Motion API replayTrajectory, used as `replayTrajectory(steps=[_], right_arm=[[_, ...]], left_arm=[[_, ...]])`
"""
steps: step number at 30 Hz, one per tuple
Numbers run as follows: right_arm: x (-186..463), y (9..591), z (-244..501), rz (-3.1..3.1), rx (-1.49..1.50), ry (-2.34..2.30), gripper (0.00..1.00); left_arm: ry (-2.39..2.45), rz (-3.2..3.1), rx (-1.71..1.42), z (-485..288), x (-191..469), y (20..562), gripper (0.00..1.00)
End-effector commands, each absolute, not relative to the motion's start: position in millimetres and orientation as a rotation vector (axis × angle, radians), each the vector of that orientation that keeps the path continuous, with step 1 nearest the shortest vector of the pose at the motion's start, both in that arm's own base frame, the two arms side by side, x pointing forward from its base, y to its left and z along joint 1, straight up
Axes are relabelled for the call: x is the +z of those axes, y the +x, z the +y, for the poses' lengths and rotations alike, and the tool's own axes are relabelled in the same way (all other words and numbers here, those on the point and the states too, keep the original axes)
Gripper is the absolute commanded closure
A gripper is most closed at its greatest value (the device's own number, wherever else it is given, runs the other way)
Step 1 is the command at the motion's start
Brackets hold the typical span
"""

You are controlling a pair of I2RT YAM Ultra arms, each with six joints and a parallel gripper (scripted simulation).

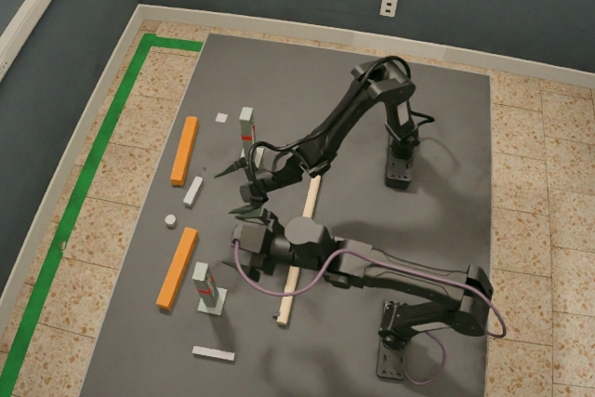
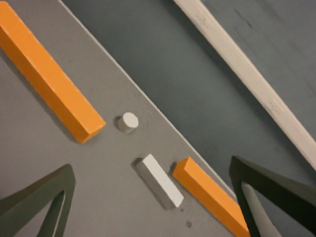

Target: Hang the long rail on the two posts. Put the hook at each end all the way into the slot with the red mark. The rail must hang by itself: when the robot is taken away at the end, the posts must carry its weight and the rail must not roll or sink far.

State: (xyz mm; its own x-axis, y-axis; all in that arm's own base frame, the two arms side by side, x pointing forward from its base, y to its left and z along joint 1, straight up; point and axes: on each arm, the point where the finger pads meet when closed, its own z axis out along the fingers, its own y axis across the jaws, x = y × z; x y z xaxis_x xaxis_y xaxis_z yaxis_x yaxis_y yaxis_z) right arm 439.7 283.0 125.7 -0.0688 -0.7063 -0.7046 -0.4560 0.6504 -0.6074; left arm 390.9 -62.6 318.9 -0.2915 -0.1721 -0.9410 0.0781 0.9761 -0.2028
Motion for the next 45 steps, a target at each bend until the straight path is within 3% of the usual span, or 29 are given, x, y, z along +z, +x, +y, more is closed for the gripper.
replayTrajectory(steps=[1,24,45], right_arm=[[134,441,284,1.694,-0.264,-0.938,0.0],[149,440,269,1.686,-0.213,-0.78,0.0],[127,334,100,1.805,0.025,-0.116,0.0]], left_arm=[[-0.068,1.838,-0.246,-63,324,391,0.0],[-0.049,1.7,-0.186,-53,342,394,0.0],[0.034,1.526,0.029,-24,243,385,0.0]])
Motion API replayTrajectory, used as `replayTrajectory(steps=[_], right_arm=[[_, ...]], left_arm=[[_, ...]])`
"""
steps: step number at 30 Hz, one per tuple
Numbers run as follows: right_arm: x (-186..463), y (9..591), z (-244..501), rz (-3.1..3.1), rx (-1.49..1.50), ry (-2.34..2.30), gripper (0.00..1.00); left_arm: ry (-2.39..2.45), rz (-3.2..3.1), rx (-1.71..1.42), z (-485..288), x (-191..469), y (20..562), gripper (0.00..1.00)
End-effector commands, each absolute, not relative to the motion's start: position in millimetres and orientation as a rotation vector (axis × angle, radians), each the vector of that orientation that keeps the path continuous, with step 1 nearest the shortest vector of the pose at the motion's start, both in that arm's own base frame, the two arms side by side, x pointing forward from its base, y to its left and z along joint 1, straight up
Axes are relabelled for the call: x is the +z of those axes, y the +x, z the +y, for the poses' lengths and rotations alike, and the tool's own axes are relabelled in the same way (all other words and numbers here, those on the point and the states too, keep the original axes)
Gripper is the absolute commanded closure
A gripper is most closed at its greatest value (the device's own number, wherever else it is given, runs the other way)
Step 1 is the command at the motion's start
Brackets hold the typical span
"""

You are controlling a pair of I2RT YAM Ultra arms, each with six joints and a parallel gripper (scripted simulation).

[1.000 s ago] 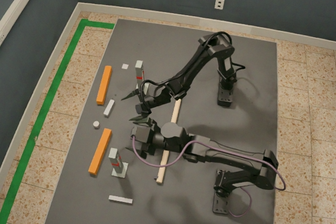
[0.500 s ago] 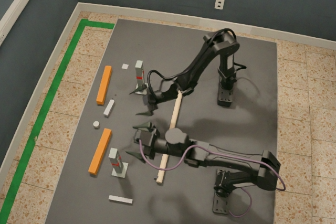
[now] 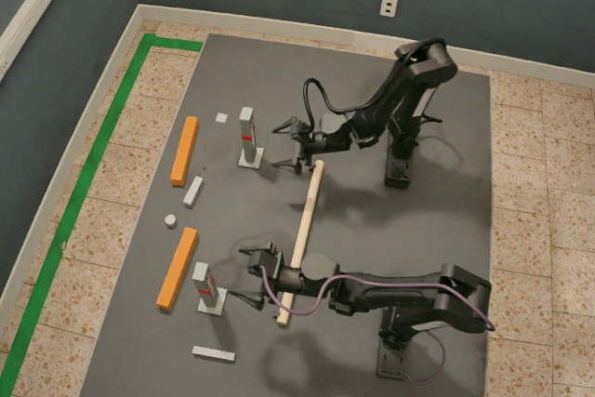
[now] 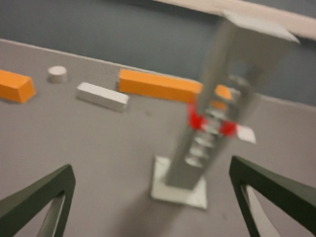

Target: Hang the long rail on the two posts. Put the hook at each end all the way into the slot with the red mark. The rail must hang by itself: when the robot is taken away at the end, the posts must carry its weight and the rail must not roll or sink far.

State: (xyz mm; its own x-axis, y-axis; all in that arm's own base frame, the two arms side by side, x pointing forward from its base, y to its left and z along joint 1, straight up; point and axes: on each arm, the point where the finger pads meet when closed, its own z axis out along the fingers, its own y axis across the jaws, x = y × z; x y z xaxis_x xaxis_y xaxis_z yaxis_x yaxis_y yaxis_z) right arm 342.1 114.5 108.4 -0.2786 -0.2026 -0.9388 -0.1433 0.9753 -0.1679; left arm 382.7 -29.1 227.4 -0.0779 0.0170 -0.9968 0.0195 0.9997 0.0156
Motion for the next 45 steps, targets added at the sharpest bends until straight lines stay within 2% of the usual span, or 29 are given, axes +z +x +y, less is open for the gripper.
replayTrajectory(steps=[1,9,27,31,32,45], right_arm=[[127,331,95,1.806,0.028,-0.1,0.0],[125,320,75,1.807,0.031,-0.036,0.0],[132,322,74,1.784,0.024,-0.03,0.0],[114,320,80,1.871,-0.025,-0.15,0.45],[103,320,83,1.919,-0.051,-0.21,0.52],[56,323,113,2.187,-0.175,-0.753,0.52]], left_arm=[[0.035,1.53,0.033,-23,240,385,0.0],[0.039,1.574,0.042,-21,221,384,0.0],[0.036,1.554,0.03,-24,230,385,0.0],[0.114,1.624,0.02,-30,211,381,0.45],[0.145,1.636,0.014,-33,211,381,0.52],[0.43,1.785,-0.008,-40,188,364,0.52]])
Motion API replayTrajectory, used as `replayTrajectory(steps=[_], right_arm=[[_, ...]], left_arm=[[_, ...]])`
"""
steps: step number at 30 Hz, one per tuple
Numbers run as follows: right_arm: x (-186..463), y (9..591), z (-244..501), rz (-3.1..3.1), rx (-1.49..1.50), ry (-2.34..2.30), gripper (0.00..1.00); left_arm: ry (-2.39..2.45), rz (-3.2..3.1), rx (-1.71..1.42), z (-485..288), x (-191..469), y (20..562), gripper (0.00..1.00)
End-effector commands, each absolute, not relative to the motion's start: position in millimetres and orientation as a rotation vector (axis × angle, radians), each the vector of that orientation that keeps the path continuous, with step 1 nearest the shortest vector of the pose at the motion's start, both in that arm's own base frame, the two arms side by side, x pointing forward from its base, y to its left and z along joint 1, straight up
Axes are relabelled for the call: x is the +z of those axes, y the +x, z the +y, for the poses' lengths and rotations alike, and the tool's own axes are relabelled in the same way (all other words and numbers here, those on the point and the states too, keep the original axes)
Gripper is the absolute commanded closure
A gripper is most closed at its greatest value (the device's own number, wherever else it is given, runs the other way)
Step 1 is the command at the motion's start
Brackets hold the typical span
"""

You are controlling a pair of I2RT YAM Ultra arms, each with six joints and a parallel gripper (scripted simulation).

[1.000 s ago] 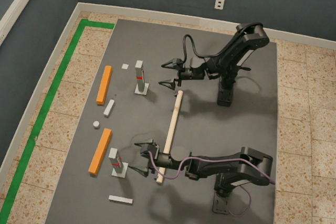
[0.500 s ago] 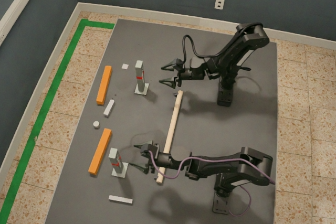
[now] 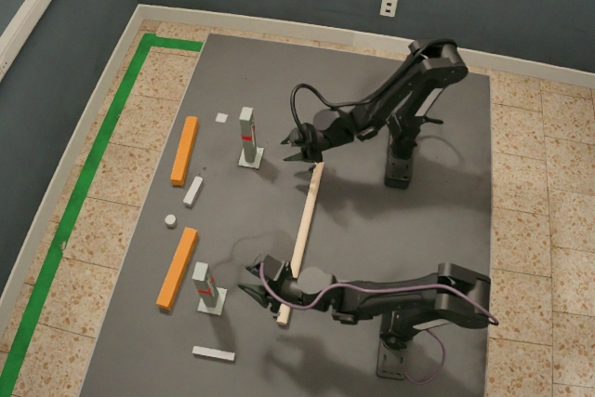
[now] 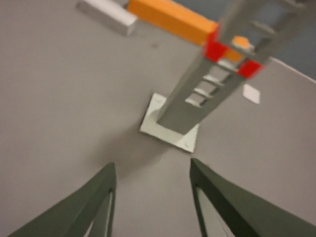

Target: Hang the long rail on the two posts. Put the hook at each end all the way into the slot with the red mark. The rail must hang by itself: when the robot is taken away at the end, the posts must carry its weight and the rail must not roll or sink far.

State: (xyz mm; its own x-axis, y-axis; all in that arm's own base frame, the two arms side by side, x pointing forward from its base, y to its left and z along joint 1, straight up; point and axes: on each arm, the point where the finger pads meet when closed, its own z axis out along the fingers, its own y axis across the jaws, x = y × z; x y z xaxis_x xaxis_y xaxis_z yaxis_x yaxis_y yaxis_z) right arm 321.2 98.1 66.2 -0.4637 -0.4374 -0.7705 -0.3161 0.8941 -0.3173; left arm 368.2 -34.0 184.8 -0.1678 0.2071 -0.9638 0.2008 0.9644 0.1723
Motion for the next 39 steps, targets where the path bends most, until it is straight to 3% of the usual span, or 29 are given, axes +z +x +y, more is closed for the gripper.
replayTrajectory(steps=[1,29,39], right_arm=[[53,322,115,2.202,-0.179,-0.795,0.52],[20,274,141,2.38,-0.011,-1.827,0.52],[16,239,142,2.327,0.127,-2.185,0.52]], left_arm=[[0.454,1.796,-0.009,-40,186,362,0.52],[1.304,2.135,-0.035,-48,114,315,0.52],[1.831,2.231,-0.058,-52,81,293,0.52]])
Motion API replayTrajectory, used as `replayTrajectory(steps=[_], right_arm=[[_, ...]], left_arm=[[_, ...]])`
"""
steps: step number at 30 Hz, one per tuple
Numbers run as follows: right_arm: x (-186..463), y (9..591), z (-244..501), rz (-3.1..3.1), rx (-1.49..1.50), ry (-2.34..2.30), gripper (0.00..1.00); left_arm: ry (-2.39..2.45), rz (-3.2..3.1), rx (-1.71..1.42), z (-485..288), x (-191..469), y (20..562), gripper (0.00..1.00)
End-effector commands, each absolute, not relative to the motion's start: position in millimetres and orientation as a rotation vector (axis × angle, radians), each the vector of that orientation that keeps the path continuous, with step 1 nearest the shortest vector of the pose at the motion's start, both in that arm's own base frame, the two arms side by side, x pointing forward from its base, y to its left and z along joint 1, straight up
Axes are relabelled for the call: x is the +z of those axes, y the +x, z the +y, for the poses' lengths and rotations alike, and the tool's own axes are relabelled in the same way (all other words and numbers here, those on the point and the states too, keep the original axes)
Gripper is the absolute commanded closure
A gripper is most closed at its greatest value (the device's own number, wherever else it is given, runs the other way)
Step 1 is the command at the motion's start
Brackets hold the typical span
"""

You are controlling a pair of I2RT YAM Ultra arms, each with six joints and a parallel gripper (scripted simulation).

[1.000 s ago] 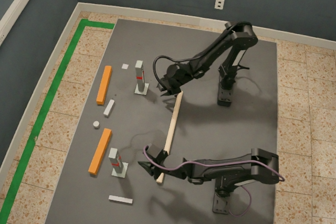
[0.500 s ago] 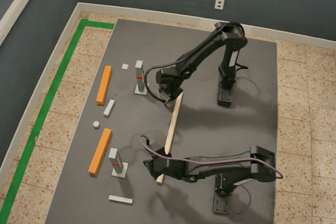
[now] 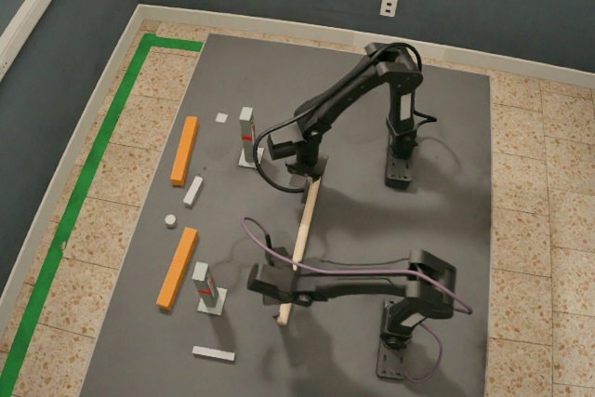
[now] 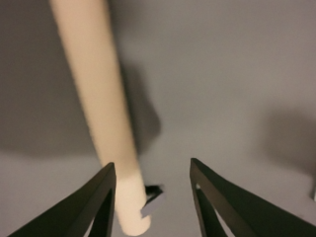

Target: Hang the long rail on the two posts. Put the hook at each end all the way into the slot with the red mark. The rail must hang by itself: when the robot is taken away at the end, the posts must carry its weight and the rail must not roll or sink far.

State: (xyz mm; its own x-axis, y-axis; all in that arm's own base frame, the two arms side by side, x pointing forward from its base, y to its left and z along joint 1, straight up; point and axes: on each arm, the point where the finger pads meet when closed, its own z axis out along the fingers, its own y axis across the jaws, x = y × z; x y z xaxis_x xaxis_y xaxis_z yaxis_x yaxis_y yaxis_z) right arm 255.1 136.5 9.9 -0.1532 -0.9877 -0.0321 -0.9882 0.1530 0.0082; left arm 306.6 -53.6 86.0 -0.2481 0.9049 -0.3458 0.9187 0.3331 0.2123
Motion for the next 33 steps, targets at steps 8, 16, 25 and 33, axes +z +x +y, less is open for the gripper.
replayTrajectory(steps=[8,16,25,33], right_arm=[[16,240,146,2.31,0.129,-2.199,0.52],[16,241,144,2.312,0.116,-2.201,0.52],[10,233,142,2.326,0.144,-2.227,0.52],[-3,238,150,2.324,0.132,-2.194,0.52]], left_arm=[[2.133,2.24,-0.077,-58,62,284,0.52],[2.347,2.213,-0.104,-70,45,283,0.52],[2.338,2.211,-0.127,-73,42,281,0.52],[2.329,2.213,-0.123,-75,24,283,0.52]])
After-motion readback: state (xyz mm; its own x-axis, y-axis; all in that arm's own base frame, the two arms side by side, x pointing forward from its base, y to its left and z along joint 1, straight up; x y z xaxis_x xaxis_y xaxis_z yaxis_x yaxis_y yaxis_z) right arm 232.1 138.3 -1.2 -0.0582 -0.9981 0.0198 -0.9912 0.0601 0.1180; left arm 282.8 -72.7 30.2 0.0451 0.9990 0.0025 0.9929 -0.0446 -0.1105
